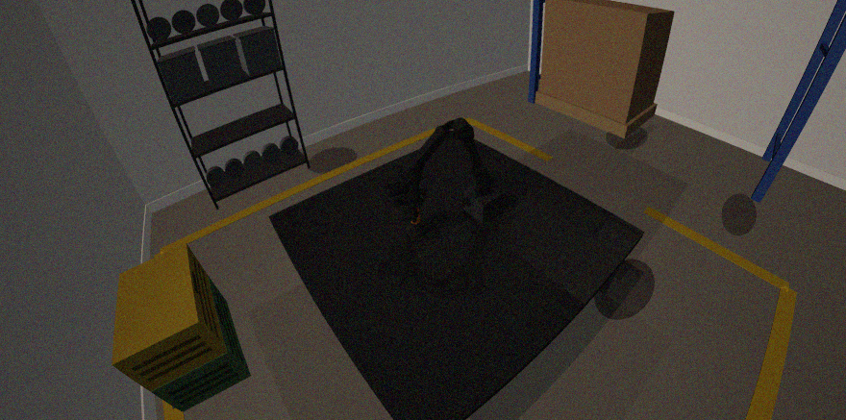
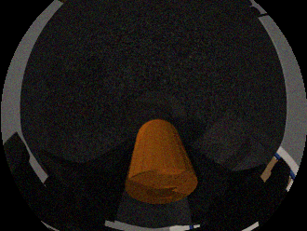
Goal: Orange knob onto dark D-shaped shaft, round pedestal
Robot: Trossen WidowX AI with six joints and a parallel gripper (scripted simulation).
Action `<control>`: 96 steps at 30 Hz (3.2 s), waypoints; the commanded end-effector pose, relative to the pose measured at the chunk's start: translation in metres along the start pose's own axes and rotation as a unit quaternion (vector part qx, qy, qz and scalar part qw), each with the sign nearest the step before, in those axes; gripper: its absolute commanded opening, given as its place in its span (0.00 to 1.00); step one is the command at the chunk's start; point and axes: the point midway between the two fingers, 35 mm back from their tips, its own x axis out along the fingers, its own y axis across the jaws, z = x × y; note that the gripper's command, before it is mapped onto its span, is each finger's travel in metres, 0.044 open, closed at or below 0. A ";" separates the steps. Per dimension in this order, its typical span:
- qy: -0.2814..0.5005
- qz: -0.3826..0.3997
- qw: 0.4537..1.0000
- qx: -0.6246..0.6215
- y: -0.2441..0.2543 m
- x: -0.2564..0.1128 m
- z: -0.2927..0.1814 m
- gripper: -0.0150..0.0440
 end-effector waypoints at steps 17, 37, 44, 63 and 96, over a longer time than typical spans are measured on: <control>-0.001 0.001 0.994 0.107 0.001 -0.004 0.002 0.25; -0.001 0.001 0.994 0.107 0.000 0.000 0.001 0.25; -0.001 0.001 0.994 0.107 0.000 0.000 0.001 0.25; -0.001 0.001 0.982 0.190 0.001 -0.005 0.002 0.25; -0.001 0.001 0.978 0.211 0.001 -0.004 0.001 0.25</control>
